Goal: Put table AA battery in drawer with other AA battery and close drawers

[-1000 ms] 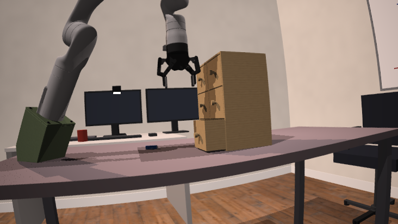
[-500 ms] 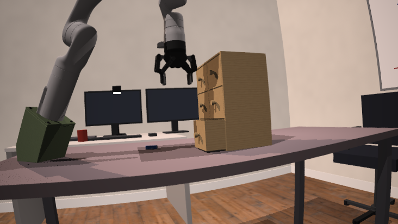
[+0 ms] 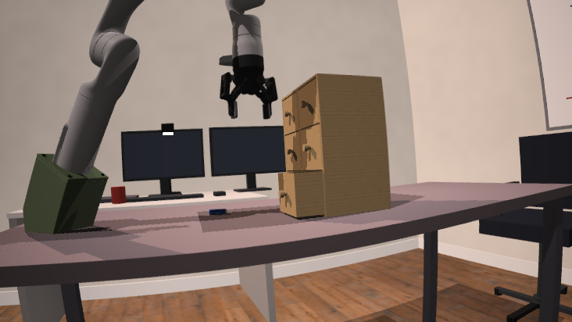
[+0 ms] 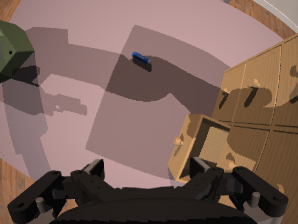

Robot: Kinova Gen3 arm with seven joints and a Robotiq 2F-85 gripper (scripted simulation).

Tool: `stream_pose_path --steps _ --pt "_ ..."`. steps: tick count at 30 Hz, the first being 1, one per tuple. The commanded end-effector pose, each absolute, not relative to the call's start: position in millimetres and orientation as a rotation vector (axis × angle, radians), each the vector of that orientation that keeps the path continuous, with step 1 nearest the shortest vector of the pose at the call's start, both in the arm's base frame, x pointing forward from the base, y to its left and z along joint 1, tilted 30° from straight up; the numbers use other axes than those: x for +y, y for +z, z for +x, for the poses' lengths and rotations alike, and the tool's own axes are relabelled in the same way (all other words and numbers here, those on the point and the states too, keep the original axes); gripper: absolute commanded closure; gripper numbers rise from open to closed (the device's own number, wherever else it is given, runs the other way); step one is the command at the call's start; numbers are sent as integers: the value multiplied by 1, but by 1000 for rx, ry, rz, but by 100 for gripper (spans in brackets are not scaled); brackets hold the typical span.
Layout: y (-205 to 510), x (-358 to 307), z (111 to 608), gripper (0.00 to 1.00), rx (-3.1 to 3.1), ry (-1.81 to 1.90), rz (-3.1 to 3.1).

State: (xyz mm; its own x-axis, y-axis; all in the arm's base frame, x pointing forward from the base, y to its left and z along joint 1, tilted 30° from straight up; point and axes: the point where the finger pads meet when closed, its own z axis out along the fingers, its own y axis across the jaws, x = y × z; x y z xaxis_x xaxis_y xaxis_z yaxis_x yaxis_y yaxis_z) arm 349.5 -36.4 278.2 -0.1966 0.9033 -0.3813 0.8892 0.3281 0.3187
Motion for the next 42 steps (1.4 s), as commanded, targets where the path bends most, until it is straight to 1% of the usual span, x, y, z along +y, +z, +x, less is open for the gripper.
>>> stream_pose_path --steps 1,42 --pt "280 -34 348 0 2128 34 1533" --pt "289 -28 321 0 2488 -181 880"
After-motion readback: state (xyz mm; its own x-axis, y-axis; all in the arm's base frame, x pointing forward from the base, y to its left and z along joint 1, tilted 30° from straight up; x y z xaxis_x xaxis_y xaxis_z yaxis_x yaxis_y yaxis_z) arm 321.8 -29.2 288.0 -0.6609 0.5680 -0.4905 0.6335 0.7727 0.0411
